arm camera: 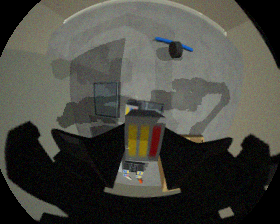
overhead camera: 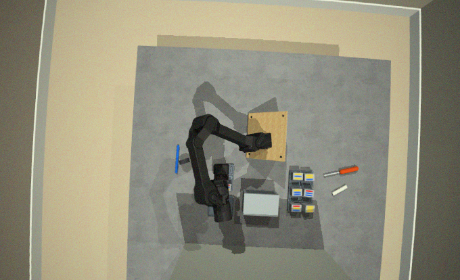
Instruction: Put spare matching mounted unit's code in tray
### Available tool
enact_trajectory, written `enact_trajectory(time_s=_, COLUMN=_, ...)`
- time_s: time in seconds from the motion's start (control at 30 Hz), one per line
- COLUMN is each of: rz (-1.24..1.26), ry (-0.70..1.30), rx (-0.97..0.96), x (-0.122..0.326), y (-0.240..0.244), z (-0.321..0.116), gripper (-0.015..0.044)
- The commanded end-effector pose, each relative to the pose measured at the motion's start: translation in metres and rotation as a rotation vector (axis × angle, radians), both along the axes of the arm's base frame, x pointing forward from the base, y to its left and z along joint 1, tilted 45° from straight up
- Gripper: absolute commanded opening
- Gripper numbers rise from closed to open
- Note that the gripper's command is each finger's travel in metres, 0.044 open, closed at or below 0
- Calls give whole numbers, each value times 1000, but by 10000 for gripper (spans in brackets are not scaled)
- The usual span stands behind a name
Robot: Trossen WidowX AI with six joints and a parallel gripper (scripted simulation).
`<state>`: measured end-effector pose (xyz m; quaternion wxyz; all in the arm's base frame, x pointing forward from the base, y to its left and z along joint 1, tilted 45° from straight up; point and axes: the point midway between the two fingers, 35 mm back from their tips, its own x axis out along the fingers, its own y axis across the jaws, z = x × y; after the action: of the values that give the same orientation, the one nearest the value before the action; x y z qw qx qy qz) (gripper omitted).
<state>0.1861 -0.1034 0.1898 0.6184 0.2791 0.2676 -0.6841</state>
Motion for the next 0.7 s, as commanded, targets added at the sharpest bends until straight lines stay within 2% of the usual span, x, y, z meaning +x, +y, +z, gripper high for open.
enact_trajectory(time_s=0.0, rz=16, ry=6, rx=5, x=23, y=-3, z=2, gripper=0)
enact_trajectory(time_s=0.67, rz=-10, ry=-9, rx=-4, x=112, y=-23, z=2, gripper=0)
